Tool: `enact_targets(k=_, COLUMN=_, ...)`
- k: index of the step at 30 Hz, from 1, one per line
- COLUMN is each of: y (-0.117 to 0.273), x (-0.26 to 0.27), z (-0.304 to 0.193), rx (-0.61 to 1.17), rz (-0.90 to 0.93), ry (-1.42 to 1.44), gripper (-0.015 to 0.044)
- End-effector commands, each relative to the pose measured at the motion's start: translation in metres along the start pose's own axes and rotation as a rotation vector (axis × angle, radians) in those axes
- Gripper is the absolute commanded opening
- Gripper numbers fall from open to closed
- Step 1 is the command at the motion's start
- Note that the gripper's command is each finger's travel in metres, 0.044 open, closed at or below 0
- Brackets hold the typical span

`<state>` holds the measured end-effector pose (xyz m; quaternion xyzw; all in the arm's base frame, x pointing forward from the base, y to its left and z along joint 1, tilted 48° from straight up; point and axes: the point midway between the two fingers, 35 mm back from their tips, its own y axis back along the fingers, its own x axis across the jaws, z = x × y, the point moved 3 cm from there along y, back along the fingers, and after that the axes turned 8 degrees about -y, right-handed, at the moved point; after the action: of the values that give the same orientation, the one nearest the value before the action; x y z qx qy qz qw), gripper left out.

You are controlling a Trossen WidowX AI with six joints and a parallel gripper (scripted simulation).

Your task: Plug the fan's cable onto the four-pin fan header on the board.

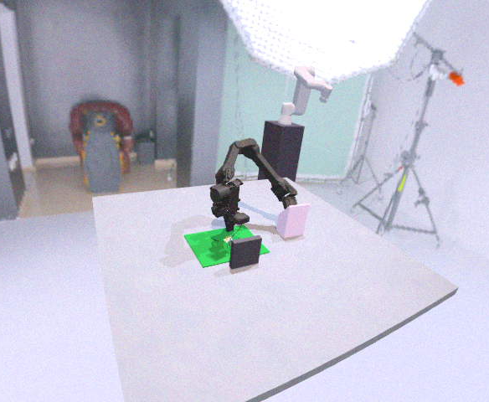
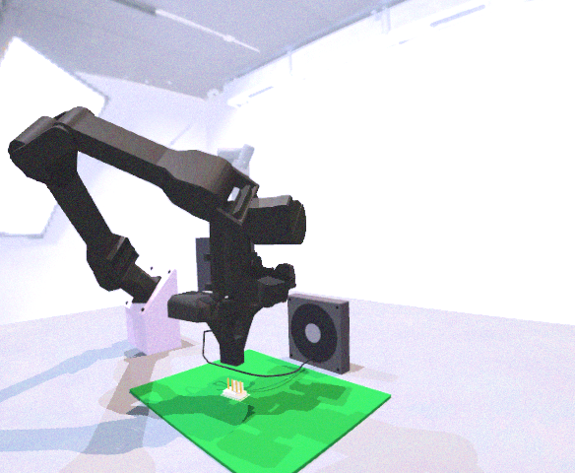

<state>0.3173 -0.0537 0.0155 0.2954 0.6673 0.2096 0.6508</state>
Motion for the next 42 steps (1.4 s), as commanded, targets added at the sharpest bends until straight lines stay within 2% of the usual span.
enact_targets(k=1, y=0.000, x=0.001, z=0.002, rx=0.001, rz=0.006, ry=0.003, gripper=0.0000)
enact_targets(k=8, y=0.000, x=0.000, z=0.004, rx=0.001, rz=0.006, ry=-0.004, gripper=0.0000)
enact_targets(k=13, y=-0.022, x=0.000, z=0.004, rx=0.001, rz=0.005, ry=-0.007, gripper=0.0000)
enact_targets(k=42, y=-0.022, x=-0.002, z=-0.001, rx=0.001, rz=0.005, ry=0.003, gripper=0.0000)
